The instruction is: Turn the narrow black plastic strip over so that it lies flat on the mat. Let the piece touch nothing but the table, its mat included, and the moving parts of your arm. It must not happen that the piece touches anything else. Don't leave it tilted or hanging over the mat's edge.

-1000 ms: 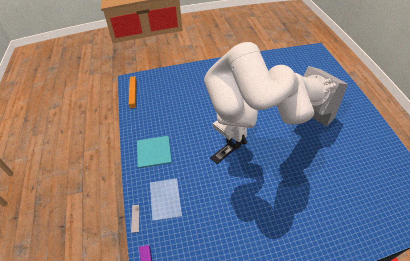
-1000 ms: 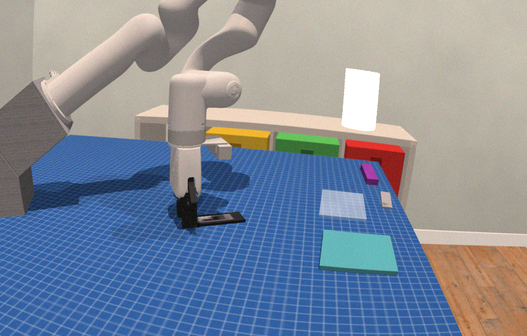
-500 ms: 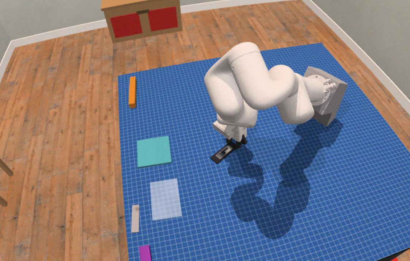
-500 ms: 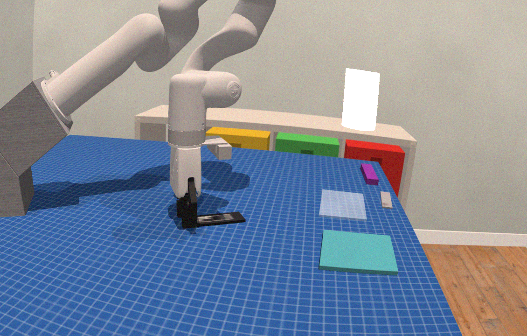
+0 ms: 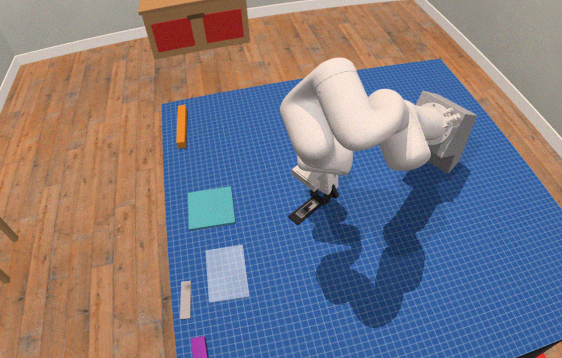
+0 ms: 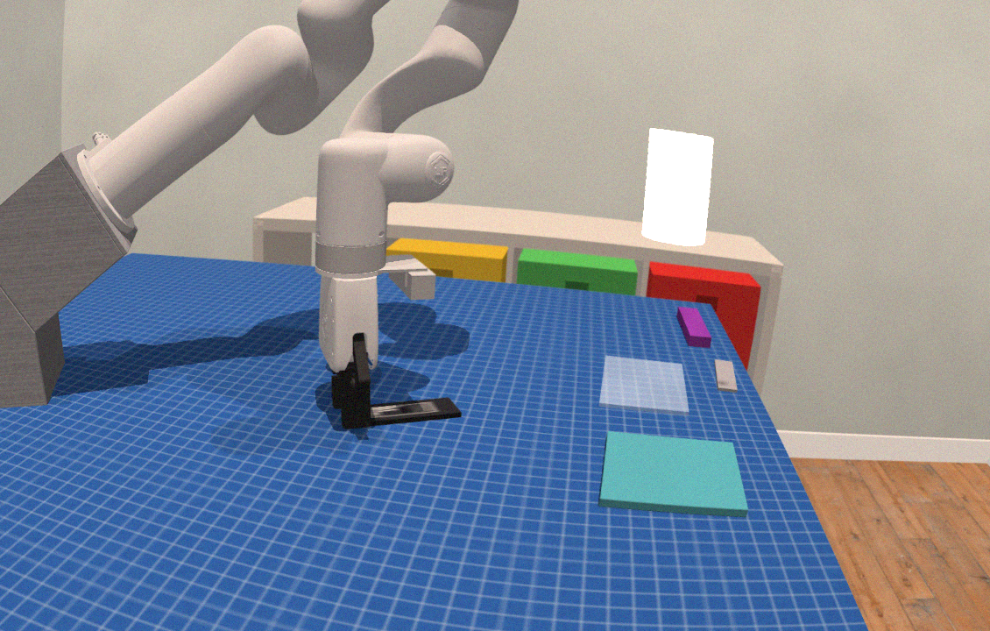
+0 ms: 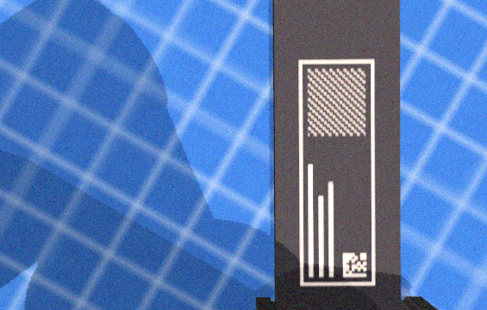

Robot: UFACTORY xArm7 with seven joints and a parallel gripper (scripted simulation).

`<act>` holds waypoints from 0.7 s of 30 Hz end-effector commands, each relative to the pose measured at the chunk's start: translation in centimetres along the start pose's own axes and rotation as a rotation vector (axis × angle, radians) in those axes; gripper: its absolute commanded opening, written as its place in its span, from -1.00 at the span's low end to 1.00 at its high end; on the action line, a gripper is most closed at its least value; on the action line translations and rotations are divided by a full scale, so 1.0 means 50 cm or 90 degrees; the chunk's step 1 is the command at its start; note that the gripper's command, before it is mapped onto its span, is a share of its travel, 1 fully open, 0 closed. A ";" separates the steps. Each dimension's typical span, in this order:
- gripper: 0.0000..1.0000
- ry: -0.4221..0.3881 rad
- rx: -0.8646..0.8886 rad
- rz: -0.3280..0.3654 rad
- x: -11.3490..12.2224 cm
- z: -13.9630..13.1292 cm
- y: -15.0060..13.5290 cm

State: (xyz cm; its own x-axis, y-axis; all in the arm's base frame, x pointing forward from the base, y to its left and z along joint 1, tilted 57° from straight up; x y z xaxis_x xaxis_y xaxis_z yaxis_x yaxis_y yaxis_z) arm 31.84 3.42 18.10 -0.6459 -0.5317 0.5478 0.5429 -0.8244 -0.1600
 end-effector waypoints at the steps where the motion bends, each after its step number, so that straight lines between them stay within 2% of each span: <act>1: -0.01 -0.002 -0.001 -0.001 0.001 0.001 0.001; 9: -0.01 -0.082 0.000 -0.015 0.011 0.029 -0.004; 14: -0.01 -0.082 0.000 -0.015 0.029 0.033 -0.005; 21: -0.01 -0.093 -0.001 -0.015 0.032 0.036 -0.006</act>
State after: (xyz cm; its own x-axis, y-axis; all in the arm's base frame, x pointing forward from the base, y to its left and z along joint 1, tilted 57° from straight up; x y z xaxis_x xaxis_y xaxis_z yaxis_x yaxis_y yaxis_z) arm 31.63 3.22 20.23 -0.5888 -0.4813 0.6494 0.5272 -0.8376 -0.1427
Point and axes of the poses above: the point where the finger pads meet when closed, its own x axis back along the fingers, its own y axis across the jaws, z = x × y, the point moved 10 cm from there along x, back along the fingers, and after that the axes turned 10 degrees about -x, right-handed, at the moved point
